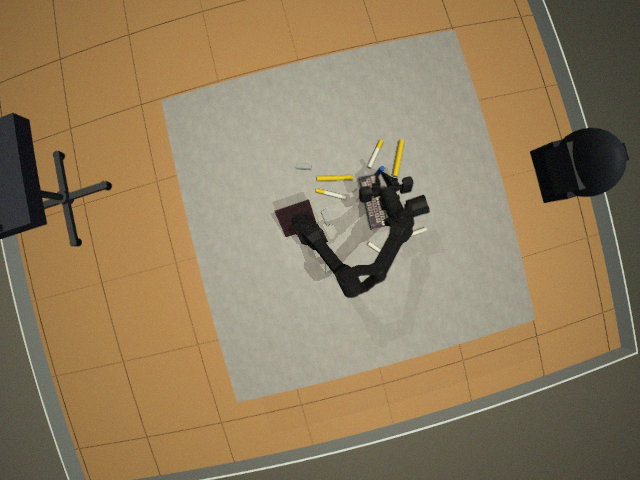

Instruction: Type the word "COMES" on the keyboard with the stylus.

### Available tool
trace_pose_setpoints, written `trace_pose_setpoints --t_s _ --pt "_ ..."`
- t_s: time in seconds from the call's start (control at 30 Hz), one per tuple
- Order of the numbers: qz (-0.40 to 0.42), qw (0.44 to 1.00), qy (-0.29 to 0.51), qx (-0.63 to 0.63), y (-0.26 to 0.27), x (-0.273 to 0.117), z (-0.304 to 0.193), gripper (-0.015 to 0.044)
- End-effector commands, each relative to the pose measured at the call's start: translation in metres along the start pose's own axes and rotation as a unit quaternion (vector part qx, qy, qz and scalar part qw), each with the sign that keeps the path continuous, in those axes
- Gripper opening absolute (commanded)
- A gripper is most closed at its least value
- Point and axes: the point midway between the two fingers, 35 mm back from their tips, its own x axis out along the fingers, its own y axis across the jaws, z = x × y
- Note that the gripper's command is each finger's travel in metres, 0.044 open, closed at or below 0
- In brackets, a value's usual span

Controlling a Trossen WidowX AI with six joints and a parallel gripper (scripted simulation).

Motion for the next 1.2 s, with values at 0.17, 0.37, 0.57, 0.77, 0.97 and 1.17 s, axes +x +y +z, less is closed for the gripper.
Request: trace_pose_setpoints --t_s 0.17,0.37,0.57,0.77,0.97,1.17 --pt "0.001 1.000 -0.002 0.002 -0.001 0.011 0.016 0.0000" --pt "0.001 1.000 -0.002 0.002 0.000 0.012 0.018 0.0081" --pt "0.001 1.000 -0.003 0.002 0.000 0.013 0.019 0.0081" --pt "0.001 1.000 -0.003 0.002 0.000 0.015 0.023 0.0081" --pt "0.001 1.000 -0.003 0.002 0.000 0.017 0.026 0.0081" --pt "0.001 1.000 -0.003 0.002 0.000 0.018 0.028 0.0081"
